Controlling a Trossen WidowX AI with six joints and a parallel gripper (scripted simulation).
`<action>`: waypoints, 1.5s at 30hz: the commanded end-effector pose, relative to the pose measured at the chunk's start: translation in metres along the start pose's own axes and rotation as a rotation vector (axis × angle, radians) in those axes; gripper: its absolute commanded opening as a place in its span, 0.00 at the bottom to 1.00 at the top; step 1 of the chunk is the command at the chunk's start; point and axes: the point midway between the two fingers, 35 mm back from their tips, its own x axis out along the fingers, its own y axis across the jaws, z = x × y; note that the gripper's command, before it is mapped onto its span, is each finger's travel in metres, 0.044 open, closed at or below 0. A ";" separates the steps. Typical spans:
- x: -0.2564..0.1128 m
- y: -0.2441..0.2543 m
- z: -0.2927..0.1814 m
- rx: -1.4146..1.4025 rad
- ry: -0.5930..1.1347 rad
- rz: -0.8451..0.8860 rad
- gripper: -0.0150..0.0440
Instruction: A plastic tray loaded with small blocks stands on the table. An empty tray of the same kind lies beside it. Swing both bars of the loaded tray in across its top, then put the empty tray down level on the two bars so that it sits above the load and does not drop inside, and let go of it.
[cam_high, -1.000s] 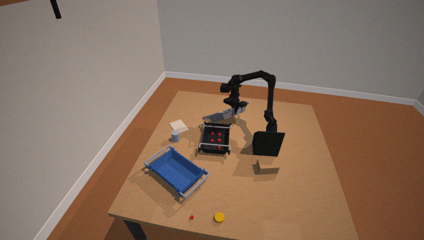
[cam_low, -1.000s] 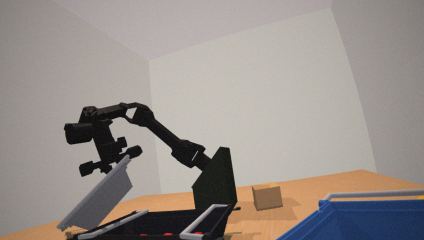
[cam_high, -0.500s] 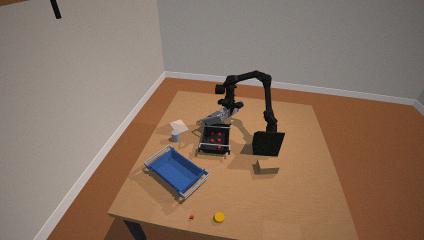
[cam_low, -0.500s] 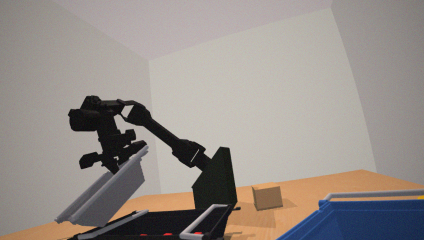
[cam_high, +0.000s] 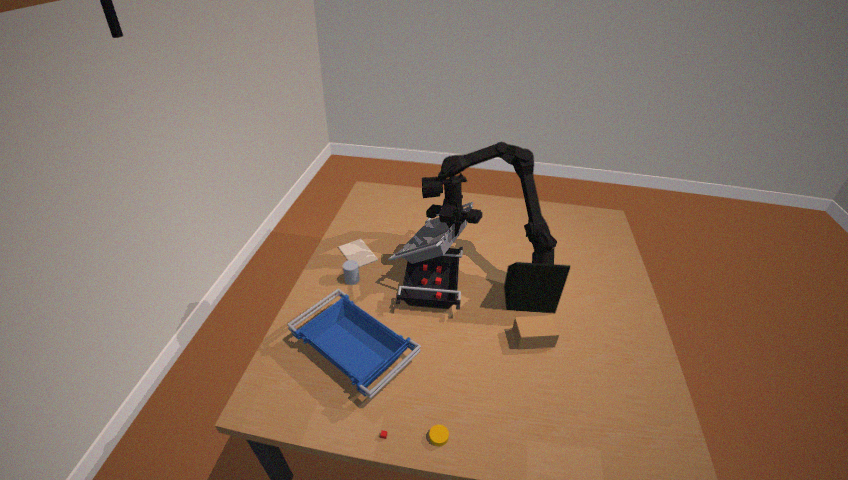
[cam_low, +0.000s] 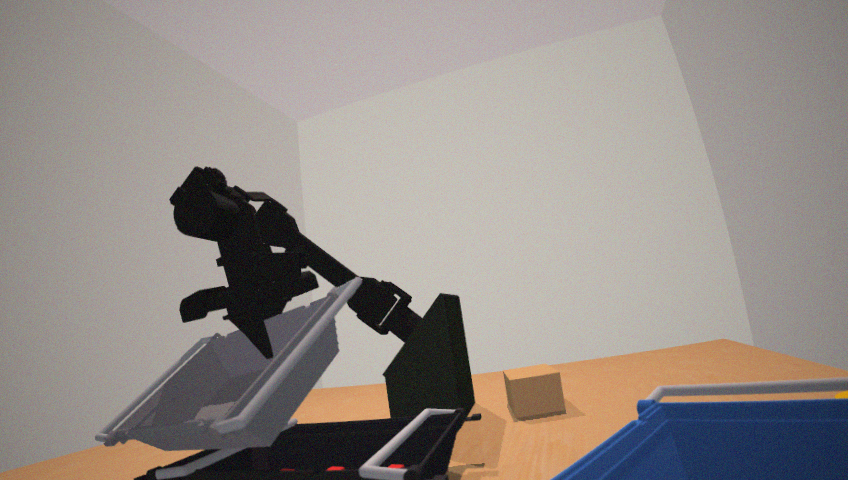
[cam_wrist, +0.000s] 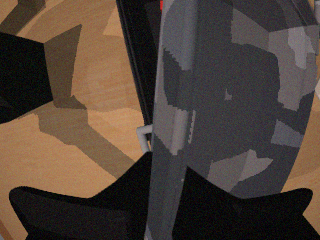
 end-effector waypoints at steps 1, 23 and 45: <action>-0.008 -0.001 0.016 -0.046 0.010 -0.032 0.25; -0.020 0.019 0.101 -0.320 0.127 -0.125 0.25; -0.020 0.020 0.104 -0.328 0.130 -0.128 0.25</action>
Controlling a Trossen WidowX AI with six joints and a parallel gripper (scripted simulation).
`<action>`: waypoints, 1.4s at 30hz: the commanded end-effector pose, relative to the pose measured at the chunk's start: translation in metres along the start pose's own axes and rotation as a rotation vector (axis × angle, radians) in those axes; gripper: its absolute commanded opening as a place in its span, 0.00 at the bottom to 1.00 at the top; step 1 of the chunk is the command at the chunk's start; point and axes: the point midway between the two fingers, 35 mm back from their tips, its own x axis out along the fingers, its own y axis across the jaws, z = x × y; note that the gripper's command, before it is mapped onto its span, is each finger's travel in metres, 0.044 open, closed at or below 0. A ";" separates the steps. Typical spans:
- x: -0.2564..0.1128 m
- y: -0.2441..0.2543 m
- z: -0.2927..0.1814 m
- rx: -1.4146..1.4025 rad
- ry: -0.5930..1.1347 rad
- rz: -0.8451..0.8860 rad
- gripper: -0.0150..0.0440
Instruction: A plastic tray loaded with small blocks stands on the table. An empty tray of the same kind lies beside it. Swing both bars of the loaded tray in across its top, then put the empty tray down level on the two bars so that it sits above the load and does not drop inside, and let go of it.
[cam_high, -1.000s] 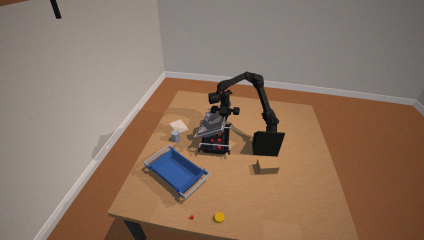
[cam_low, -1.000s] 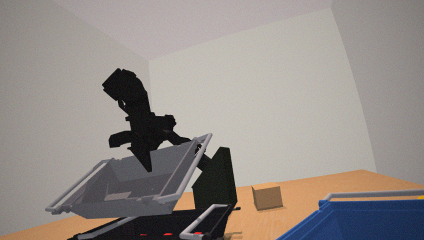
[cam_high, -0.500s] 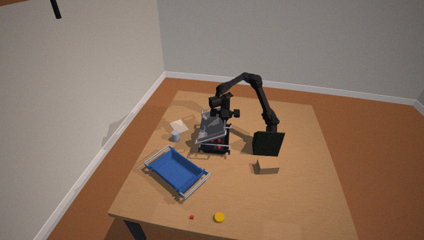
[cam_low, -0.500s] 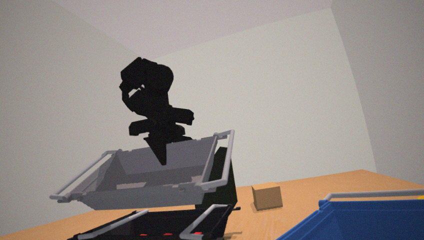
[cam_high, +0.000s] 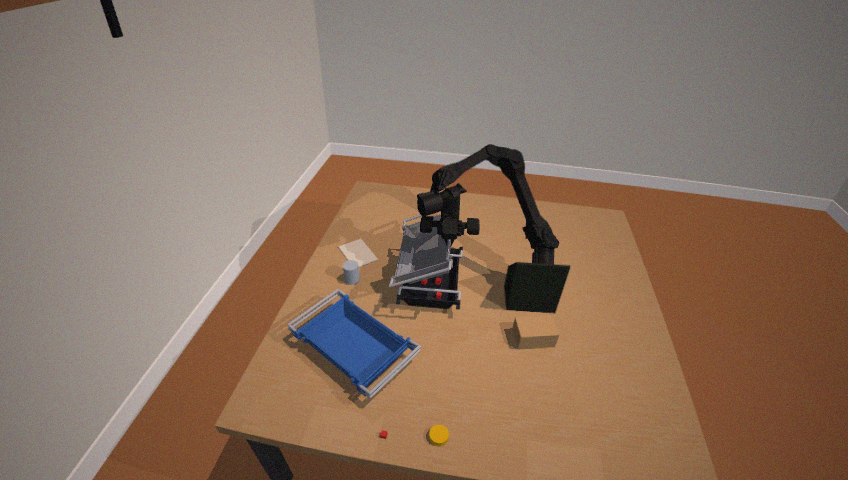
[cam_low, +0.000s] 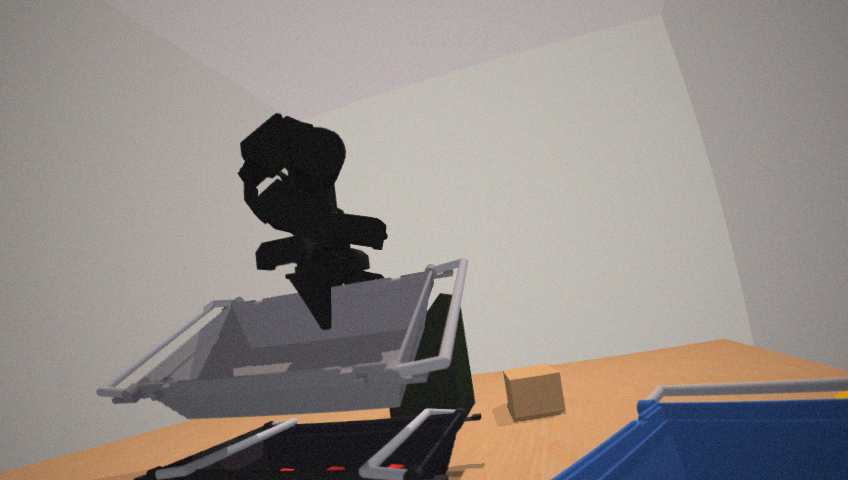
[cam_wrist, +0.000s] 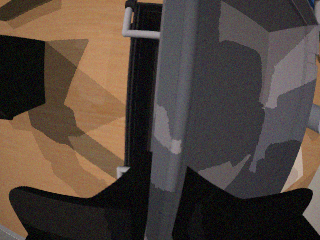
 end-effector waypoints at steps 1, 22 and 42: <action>-0.007 -0.003 0.000 0.006 -0.001 -0.028 0.25; -0.007 -0.003 -0.001 0.006 -0.001 -0.028 0.25; 0.018 -0.003 0.000 0.006 -0.001 -0.029 0.25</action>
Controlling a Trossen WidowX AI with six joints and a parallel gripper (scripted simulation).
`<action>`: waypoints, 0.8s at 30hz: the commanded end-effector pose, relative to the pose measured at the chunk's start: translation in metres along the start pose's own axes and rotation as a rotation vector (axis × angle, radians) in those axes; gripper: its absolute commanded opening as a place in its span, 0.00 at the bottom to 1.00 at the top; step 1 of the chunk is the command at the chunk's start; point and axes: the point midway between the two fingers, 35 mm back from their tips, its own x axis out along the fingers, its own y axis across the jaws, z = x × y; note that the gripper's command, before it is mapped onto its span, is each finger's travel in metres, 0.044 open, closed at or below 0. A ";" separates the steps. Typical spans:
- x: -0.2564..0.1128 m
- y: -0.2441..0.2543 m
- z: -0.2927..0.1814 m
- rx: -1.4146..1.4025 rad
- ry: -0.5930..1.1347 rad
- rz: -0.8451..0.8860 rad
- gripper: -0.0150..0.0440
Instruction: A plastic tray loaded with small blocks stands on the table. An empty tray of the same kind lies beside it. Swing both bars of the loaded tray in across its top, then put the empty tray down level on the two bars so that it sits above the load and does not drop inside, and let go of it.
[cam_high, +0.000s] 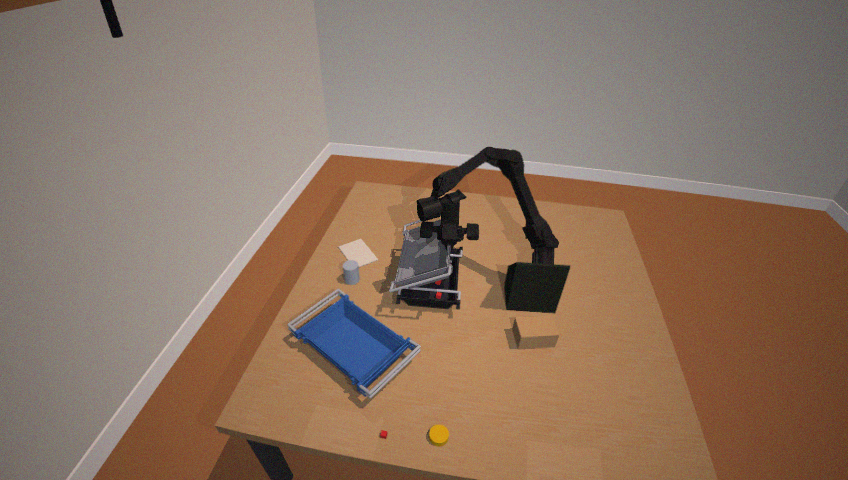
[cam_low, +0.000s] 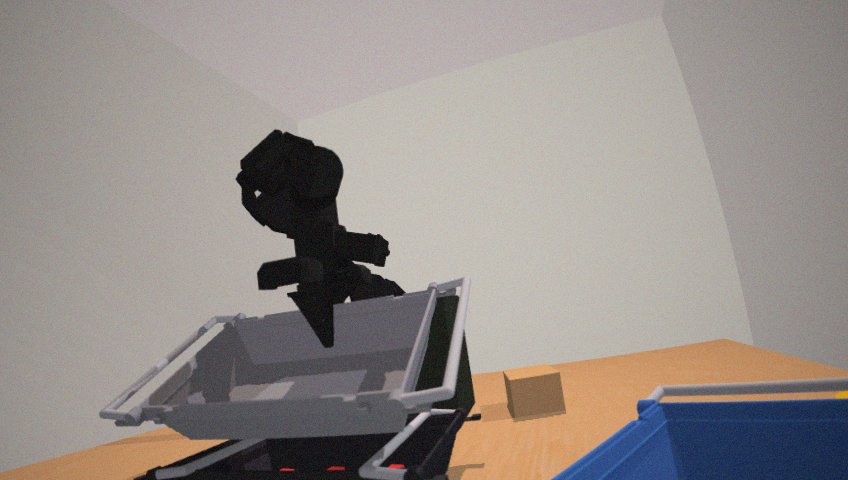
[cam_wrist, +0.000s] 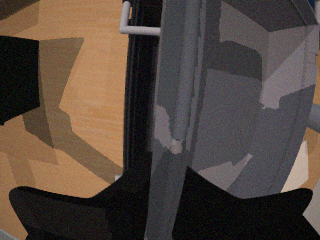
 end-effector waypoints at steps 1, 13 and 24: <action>-0.002 -0.003 0.000 0.002 -0.001 -0.032 0.25; 0.013 0.000 0.000 0.002 0.000 -0.032 0.25; 0.022 0.007 0.001 0.002 0.001 -0.031 0.25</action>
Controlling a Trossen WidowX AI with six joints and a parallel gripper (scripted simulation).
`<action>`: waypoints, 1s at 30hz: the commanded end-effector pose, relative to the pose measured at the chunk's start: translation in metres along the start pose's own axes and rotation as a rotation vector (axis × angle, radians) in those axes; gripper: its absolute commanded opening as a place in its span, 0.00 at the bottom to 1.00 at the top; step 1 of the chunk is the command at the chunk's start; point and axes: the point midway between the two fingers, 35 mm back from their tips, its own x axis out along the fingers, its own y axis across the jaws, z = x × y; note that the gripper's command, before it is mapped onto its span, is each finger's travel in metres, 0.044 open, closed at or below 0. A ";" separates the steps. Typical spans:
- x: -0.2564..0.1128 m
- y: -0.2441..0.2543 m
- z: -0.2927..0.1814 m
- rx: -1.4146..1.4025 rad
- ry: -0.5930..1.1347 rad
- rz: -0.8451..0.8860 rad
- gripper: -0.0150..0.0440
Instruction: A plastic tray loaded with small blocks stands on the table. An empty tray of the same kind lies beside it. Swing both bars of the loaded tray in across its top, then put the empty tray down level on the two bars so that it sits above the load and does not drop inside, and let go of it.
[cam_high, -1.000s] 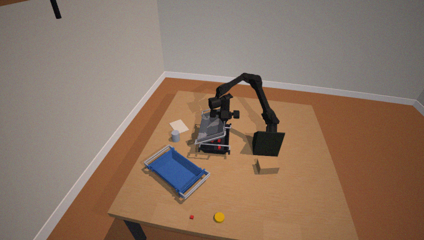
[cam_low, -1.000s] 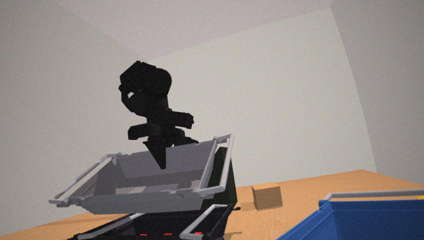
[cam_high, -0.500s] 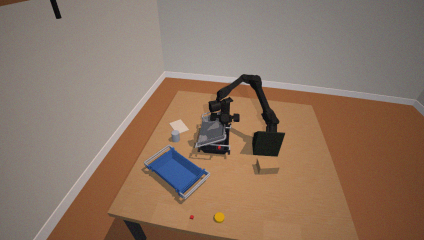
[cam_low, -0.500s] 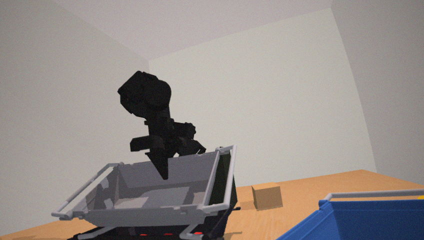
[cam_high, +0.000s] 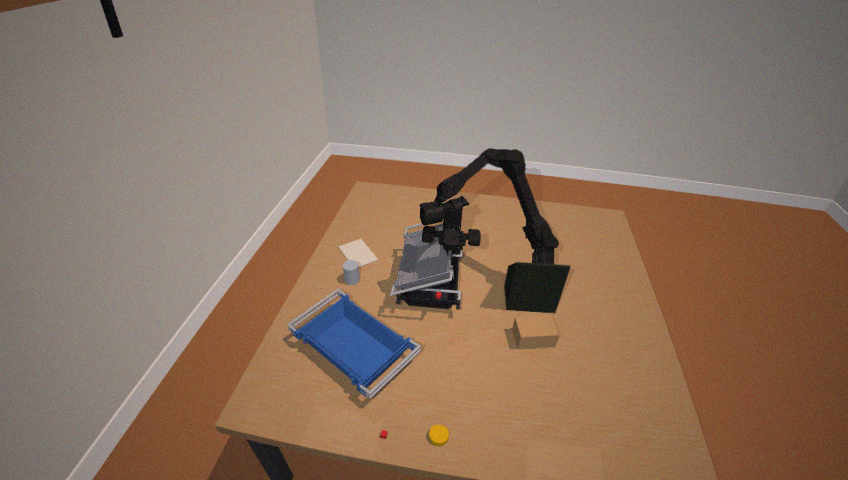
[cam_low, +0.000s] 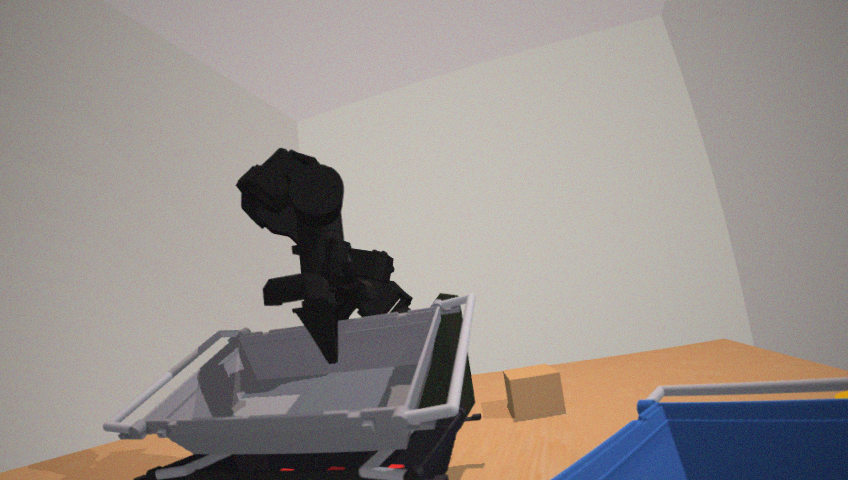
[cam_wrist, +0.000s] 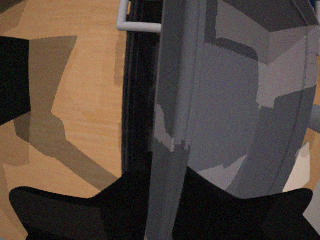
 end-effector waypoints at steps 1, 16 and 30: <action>0.002 0.002 -0.001 0.005 -0.002 -0.003 0.25; 0.016 0.011 -0.001 0.004 -0.001 -0.003 0.25; 0.025 0.016 -0.001 0.004 -0.001 -0.003 0.25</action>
